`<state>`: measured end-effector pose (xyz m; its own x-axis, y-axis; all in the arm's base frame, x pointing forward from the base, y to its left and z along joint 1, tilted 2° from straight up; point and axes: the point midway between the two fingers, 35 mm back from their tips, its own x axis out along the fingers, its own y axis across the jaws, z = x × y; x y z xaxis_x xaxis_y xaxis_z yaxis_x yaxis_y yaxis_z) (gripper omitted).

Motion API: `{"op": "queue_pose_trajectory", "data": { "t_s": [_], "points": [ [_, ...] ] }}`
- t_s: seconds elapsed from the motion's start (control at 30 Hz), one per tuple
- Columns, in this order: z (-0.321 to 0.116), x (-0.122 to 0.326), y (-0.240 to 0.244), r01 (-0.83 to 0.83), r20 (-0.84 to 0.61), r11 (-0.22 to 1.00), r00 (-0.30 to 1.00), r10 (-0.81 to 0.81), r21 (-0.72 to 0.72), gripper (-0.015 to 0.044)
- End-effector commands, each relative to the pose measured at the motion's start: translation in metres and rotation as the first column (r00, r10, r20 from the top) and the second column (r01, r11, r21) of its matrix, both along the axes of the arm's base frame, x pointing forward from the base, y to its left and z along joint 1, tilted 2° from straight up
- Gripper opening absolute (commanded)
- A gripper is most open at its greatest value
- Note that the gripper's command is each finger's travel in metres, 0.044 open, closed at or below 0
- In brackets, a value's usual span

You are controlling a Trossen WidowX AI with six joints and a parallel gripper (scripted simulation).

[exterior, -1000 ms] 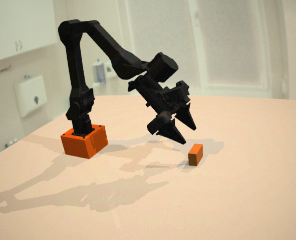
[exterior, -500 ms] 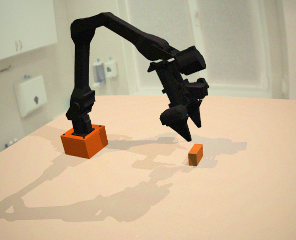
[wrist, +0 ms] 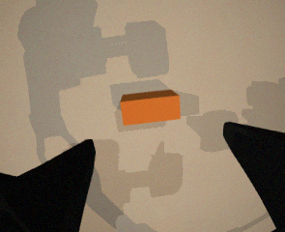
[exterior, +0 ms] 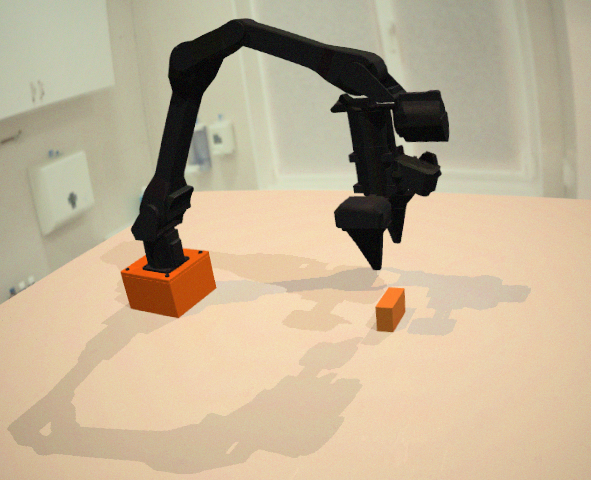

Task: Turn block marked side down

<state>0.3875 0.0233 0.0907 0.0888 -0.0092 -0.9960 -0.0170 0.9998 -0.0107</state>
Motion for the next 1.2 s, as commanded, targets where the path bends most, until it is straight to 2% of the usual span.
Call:
{"op": "queue_pose_trajectory", "data": {
  "t_s": [0.0, 0.1, 1.17],
  "points": [
    [-0.009, 0.001, 0.000, 0.005, -0.018, 1.000, 1.000, -0.005, 0.004, 0.0440],
    [-0.033, 0.002, -0.001, 0.005, -0.018, 1.000, 1.000, -0.005, 0.004, 0.0440],
    [-0.080, 0.005, -0.001, 0.005, -0.019, 1.000, 1.000, -0.005, 0.004, 0.0440]
  ]
}}
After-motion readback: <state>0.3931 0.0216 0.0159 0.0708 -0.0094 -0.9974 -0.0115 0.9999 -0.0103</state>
